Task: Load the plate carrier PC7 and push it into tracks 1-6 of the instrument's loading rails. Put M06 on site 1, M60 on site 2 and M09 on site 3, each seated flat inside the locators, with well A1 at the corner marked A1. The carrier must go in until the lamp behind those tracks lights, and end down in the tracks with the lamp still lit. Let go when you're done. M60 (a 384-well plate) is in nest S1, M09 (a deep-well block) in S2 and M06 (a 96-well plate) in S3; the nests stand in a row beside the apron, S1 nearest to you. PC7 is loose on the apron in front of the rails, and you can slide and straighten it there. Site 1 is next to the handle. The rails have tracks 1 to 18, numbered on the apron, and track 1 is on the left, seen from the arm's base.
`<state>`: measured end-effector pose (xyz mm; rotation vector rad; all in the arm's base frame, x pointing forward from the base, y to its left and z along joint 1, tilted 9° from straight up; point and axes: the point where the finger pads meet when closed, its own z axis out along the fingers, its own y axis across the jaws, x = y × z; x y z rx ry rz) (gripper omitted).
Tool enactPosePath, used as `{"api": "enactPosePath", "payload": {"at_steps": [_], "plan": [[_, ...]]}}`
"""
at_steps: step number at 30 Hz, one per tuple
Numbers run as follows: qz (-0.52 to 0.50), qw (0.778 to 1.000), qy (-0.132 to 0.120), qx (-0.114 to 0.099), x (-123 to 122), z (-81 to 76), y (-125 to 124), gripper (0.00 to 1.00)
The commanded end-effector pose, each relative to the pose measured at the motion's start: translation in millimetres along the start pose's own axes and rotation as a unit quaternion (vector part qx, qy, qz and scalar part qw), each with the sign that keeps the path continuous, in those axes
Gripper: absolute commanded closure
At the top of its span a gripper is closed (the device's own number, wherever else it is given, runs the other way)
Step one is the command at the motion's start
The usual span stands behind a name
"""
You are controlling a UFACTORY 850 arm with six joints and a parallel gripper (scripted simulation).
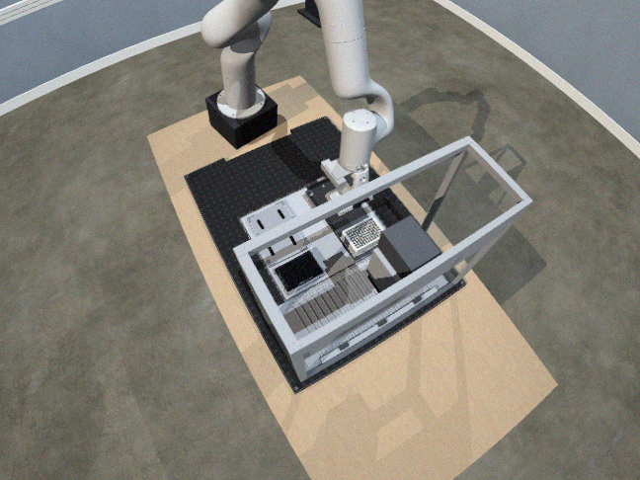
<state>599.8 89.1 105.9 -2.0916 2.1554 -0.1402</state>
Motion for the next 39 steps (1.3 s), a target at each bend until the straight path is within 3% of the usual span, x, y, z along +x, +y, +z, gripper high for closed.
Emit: {"api": "enactPosePath", "payload": {"at_steps": [1,39], "plan": [[0.0,1.0,0.0,0.001,0,-0.7,-1,1.0],[0.0,1.0,0.0,0.001,0,52.7,-1,1.0]]}}
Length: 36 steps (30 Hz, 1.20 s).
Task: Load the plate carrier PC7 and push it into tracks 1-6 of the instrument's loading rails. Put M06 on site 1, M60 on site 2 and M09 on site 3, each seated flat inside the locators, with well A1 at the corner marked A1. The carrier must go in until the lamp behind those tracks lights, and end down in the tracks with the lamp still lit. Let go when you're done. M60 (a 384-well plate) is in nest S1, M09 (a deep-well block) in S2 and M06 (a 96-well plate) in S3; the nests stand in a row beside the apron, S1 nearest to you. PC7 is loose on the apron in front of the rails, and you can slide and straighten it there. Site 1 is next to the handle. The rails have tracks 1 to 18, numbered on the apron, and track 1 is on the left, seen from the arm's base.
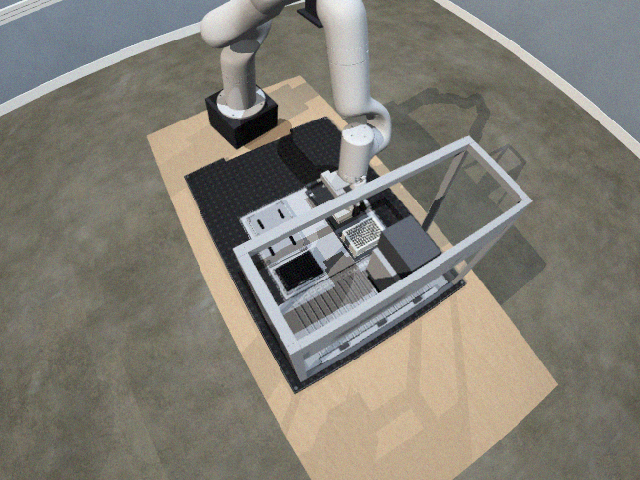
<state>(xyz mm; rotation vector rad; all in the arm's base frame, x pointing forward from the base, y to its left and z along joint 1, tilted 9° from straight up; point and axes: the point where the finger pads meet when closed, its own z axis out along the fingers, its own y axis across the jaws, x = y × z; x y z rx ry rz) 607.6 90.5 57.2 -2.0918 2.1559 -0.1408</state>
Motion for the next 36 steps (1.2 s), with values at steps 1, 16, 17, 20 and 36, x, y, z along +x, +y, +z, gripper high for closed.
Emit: {"api": "enactPosePath", "payload": {"at_steps": [1,16,17,20,36], "plan": [[0.0,1.0,0.0,0.001,0,5.0,-1,1.0],[0.0,1.0,0.0,0.001,0,26.7,-1,1.0],[0.0,1.0,0.0,0.001,0,28.4,-1,1.0],[0.0,1.0,0.0,0.001,0,33.4,-1,1.0],[0.0,1.0,0.0,0.001,0,47.2,-1,1.0]]}}
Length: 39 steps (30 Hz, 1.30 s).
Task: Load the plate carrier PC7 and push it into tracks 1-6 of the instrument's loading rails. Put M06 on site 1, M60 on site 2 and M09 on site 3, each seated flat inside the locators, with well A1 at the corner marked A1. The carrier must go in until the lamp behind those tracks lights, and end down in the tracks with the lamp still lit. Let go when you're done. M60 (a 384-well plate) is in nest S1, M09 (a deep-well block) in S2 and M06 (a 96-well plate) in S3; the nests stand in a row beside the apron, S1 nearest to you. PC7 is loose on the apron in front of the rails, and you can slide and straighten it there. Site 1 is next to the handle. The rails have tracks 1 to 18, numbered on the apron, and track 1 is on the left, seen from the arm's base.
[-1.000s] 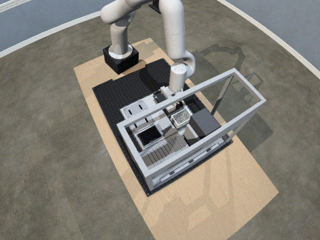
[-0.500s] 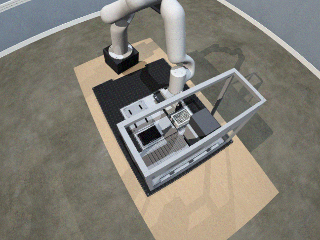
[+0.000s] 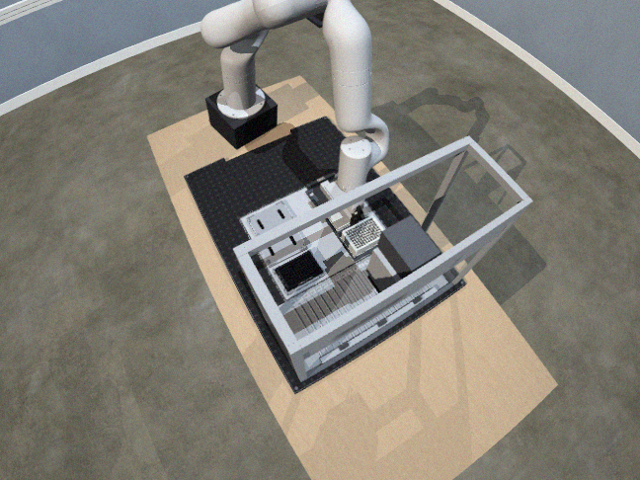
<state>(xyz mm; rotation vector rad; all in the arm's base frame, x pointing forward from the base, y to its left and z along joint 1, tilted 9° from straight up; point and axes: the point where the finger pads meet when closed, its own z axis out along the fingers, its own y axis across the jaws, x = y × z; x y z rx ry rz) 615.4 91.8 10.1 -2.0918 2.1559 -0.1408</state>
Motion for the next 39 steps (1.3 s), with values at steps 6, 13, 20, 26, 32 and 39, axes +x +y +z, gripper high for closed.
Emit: {"api": "enactPosePath", "payload": {"at_steps": [6,13,20,26,32,39], "plan": [[0.0,1.0,0.0,0.001,0,-0.6,-1,1.0],[0.0,1.0,0.0,0.001,0,-0.7,-1,1.0],[0.0,1.0,0.0,0.001,0,2.7,-1,1.0],[0.0,1.0,0.0,0.001,0,6.7,-1,1.0],[0.0,1.0,0.0,0.001,0,10.7,-1,1.0],[0.0,1.0,0.0,0.001,0,12.9,-1,1.0]]}}
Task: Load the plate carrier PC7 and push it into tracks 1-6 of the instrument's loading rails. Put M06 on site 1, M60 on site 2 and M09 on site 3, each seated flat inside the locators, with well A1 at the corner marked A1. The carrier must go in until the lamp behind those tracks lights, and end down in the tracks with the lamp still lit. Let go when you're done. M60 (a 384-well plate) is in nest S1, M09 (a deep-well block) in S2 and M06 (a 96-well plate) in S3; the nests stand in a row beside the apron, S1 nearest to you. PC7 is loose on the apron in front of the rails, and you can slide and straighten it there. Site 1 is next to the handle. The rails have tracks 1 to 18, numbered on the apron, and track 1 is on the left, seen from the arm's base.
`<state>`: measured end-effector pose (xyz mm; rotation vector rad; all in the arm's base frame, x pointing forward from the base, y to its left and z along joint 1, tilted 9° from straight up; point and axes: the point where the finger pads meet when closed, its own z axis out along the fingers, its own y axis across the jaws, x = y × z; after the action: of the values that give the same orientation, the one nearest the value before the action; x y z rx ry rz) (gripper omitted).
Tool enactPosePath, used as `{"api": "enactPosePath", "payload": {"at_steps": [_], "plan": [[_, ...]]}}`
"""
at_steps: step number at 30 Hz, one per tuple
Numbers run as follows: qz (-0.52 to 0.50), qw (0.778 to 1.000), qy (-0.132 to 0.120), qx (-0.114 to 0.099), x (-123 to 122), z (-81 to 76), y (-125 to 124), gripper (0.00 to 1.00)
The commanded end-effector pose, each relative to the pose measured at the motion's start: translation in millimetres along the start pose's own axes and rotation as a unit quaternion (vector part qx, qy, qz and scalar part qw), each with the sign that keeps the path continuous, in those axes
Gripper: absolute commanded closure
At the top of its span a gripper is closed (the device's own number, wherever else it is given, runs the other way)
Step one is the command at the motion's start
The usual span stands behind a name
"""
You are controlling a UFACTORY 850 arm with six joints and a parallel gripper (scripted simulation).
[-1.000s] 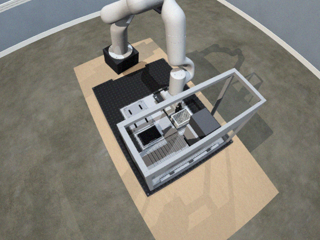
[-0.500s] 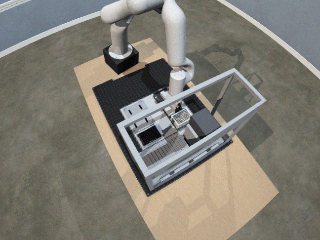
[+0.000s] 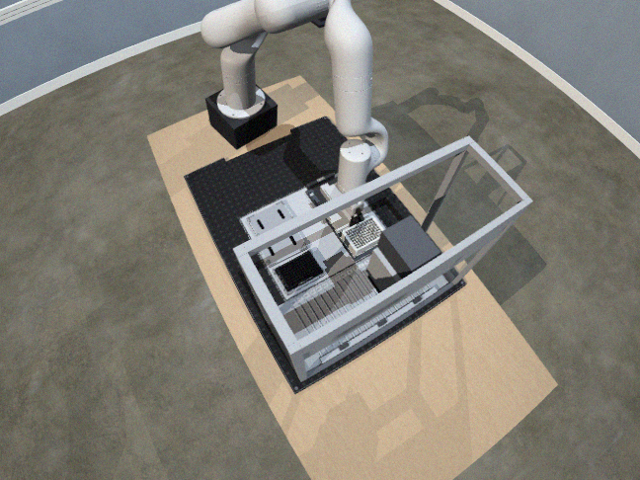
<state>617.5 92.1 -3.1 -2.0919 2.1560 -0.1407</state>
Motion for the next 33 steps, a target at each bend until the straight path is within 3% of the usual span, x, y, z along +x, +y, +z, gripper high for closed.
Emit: {"api": "enactPosePath", "payload": {"at_steps": [1,15,16,33], "plan": [[0.0,1.0,0.0,0.001,-0.2,-0.5,-1.0,1.0],[0.0,1.0,0.0,0.001,-0.2,-0.5,-1.0,1.0],[0.0,1.0,0.0,0.001,-0.2,0.2,-1.0,0.0],[0.0,1.0,0.0,0.001,-0.2,0.1,-1.0,0.0]]}}
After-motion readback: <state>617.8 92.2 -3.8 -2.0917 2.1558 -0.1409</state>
